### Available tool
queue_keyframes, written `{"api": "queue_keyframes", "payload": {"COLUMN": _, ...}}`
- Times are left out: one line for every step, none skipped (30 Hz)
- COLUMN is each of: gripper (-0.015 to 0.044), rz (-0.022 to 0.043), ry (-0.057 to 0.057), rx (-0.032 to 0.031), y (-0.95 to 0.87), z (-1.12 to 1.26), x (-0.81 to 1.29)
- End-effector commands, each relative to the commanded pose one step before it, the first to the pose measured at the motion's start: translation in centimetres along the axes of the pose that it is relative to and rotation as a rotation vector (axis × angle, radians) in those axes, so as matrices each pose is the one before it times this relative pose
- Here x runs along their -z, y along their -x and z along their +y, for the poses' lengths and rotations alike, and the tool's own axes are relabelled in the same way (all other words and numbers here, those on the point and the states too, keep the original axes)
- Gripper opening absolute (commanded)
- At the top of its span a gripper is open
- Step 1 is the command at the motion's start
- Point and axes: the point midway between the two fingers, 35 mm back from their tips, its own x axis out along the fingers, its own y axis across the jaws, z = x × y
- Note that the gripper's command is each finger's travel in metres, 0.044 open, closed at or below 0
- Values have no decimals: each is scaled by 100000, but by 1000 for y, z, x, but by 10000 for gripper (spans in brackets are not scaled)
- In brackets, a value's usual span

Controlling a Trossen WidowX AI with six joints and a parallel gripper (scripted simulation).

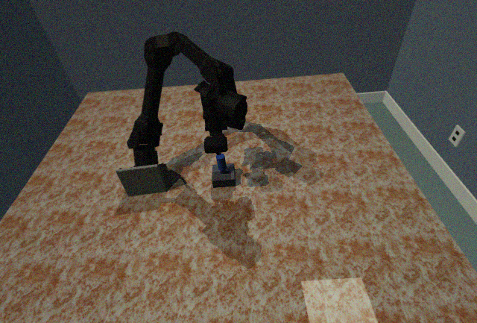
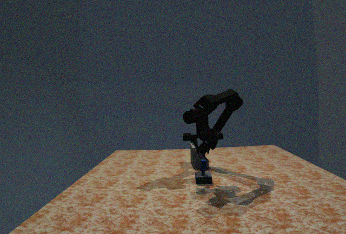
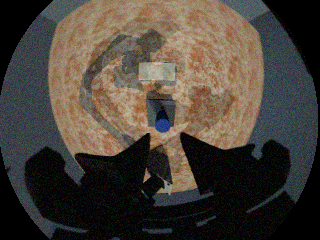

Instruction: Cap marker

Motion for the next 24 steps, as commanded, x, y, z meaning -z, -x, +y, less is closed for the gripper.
{"api": "queue_keyframes", "payload": {"gripper": 125, "rz": -657, "ry": -1814, "rx": 72, "y": 1, "z": 133, "x": -33}}
{"api": "queue_keyframes", "payload": {"gripper": 99, "rz": 0, "ry": 0, "rx": 0, "y": 0, "z": 0, "x": 0}}
{"api": "queue_keyframes", "payload": {"gripper": 72, "rz": 0, "ry": 0, "rx": 0, "y": 0, "z": 0, "x": 0}}
{"api": "queue_keyframes", "payload": {"gripper": 46, "rz": 0, "ry": 0, "rx": 0, "y": 0, "z": 0, "x": 0}}
{"api": "queue_keyframes", "payload": {"gripper": 20, "rz": 0, "ry": 0, "rx": 0, "y": 0, "z": 0, "x": 0}}
{"api": "queue_keyframes", "payload": {"gripper": 0, "rz": 0, "ry": 0, "rx": 0, "y": 0, "z": 0, "x": 0}}
{"api": "queue_keyframes", "payload": {"gripper": 0, "rz": 0, "ry": 0, "rx": 0, "y": 0, "z": 0, "x": 0}}
{"api": "queue_keyframes", "payload": {"gripper": 0, "rz": 0, "ry": 0, "rx": 0, "y": 0, "z": 0, "x": 0}}
{"api": "queue_keyframes", "payload": {"gripper": 0, "rz": 0, "ry": 0, "rx": 0, "y": 0, "z": 0, "x": 0}}
{"api": "queue_keyframes", "payload": {"gripper": 0, "rz": 0, "ry": 0, "rx": 0, "y": 0, "z": 0, "x": 0}}
{"api": "queue_keyframes", "payload": {"gripper": 0, "rz": 0, "ry": 0, "rx": 0, "y": 0, "z": 0, "x": 0}}
{"api": "queue_keyframes", "payload": {"gripper": 0, "rz": 0, "ry": 0, "rx": 0, "y": 0, "z": 0, "x": 0}}
{"api": "queue_keyframes", "payload": {"gripper": 0, "rz": 0, "ry": 0, "rx": 0, "y": 0, "z": 0, "x": 0}}
{"api": "queue_keyframes", "payload": {"gripper": 0, "rz": 0, "ry": 0, "rx": 0, "y": -25, "z": 0, "x": -1}}
{"api": "queue_keyframes", "payload": {"gripper": 0, "rz": -1, "ry": 1, "rx": 0, "y": -51, "z": 0, "x": -1}}
{"api": "queue_keyframes", "payload": {"gripper": 0, "rz": -1, "ry": 1, "rx": -1, "y": -70, "z": 0, "x": -2}}
{"api": "queue_keyframes", "payload": {"gripper": 0, "rz": -2, "ry": 1, "rx": -1, "y": -93, "z": 0, "x": -2}}
{"api": "queue_keyframes", "payload": {"gripper": 0, "rz": -2, "ry": 1, "rx": -1, "y": -106, "z": 0, "x": -2}}
{"api": "queue_keyframes", "payload": {"gripper": 0, "rz": -2, "ry": 2, "rx": -2, "y": -127, "z": 0, "x": -2}}
{"api": "queue_keyframes", "payload": {"gripper": 0, "rz": -2, "ry": 2, "rx": -3, "y": -133, "z": 1, "x": -2}}
{"api": "queue_keyframes", "payload": {"gripper": 0, "rz": -2, "ry": 2, "rx": -3, "y": -150, "z": 1, "x": -1}}
{"api": "queue_keyframes", "payload": {"gripper": 0, "rz": -2, "ry": 2, "rx": -4, "y": -149, "z": 1, "x": -1}}
{"api": "queue_keyframes", "payload": {"gripper": 0, "rz": -2, "ry": 2, "rx": -4, "y": -144, "z": 1, "x": -1}}
{"api": "queue_keyframes", "payload": {"gripper": 0, "rz": -2, "ry": 2, "rx": -4, "y": -140, "z": 1, "x": 0}}
